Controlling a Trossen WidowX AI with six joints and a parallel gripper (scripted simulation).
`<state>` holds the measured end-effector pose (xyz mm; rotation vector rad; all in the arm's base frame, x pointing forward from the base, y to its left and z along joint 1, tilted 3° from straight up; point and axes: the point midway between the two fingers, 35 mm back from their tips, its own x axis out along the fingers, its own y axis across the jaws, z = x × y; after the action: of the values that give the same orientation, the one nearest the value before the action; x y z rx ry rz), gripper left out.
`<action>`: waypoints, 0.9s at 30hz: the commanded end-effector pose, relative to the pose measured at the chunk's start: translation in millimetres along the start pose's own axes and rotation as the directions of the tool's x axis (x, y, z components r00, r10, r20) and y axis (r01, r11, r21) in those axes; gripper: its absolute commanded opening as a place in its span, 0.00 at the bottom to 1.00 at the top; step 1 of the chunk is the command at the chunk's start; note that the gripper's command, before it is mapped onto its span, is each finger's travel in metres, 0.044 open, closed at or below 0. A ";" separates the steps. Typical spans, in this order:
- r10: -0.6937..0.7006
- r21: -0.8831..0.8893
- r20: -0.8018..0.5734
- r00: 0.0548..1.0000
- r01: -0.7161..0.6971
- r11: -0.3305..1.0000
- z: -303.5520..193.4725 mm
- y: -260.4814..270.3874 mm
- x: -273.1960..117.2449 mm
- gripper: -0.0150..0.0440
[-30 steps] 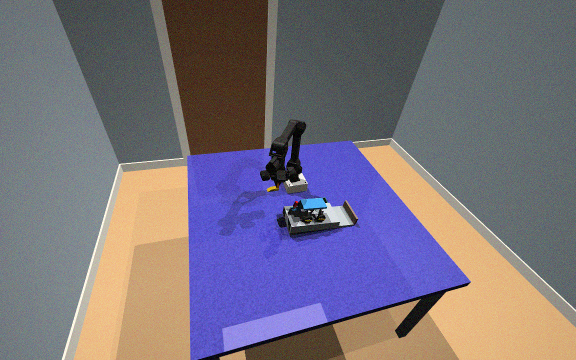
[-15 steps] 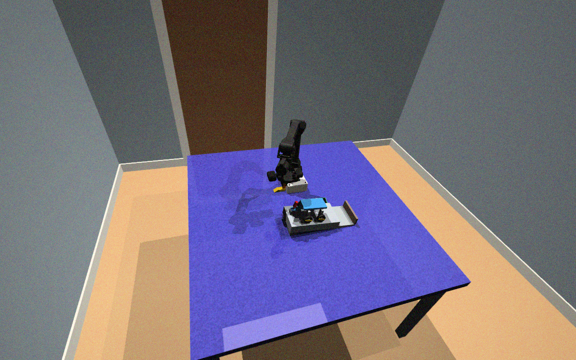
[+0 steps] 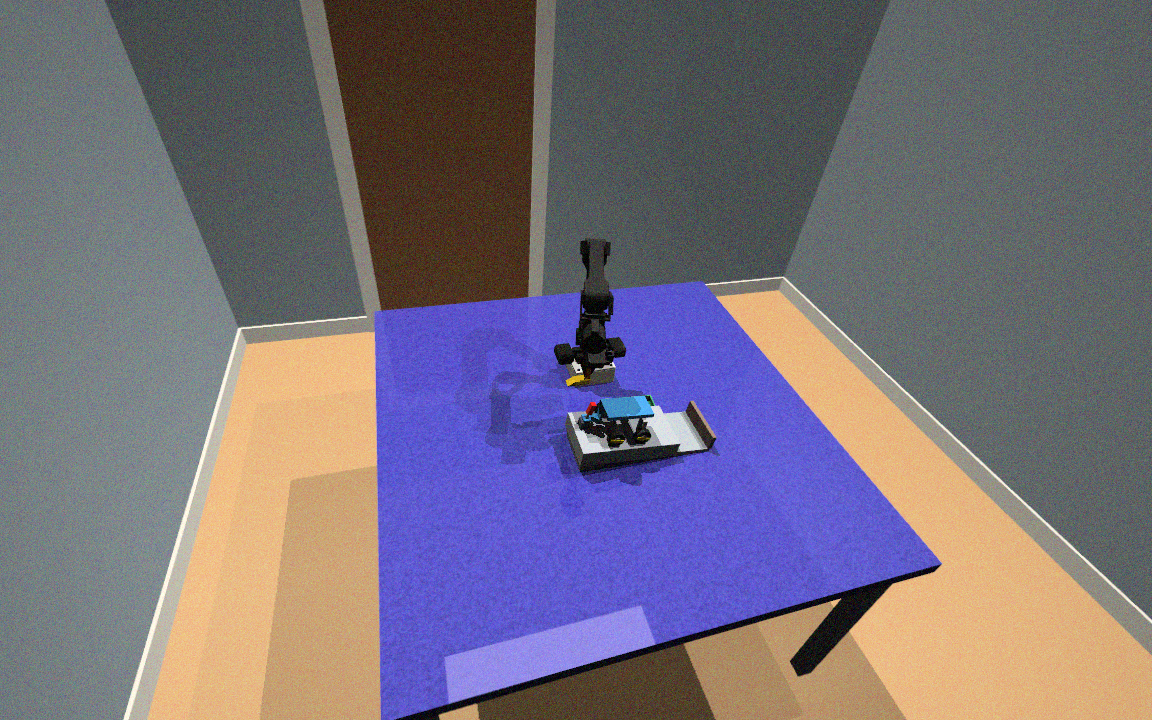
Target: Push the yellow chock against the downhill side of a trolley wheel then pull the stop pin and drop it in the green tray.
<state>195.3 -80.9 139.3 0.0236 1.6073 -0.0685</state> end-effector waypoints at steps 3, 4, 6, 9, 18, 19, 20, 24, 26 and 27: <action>0.004 0.004 0.005 1.000 -0.004 1.000 4.7 19.6 1.0 0.25; 0.004 0.004 0.006 1.000 -0.004 1.000 5.5 23.1 1.2 0.25; 0.005 0.004 0.006 1.000 -0.005 1.000 7.1 30.0 1.6 0.25; 0.006 0.004 0.006 1.000 -0.006 1.000 9.5 40.2 2.1 0.25; 0.009 0.003 0.007 1.000 -0.009 1.000 16.5 71.2 3.4 0.25; 0.009 0.003 0.007 1.000 -0.010 1.000 17.3 74.5 3.6 0.25; 0.010 0.003 0.007 1.000 -0.010 1.000 18.0 78.0 3.8 0.25; 0.011 0.003 0.007 1.000 -0.011 1.000 21.0 91.8 4.5 0.25; 0.012 0.003 0.007 1.000 -0.012 1.000 22.4 98.7 4.9 0.25; 0.012 0.003 0.007 1.000 -0.013 1.000 23.2 102.8 5.2 0.25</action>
<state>220.5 10.1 130.7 0.0298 1.6038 -0.0624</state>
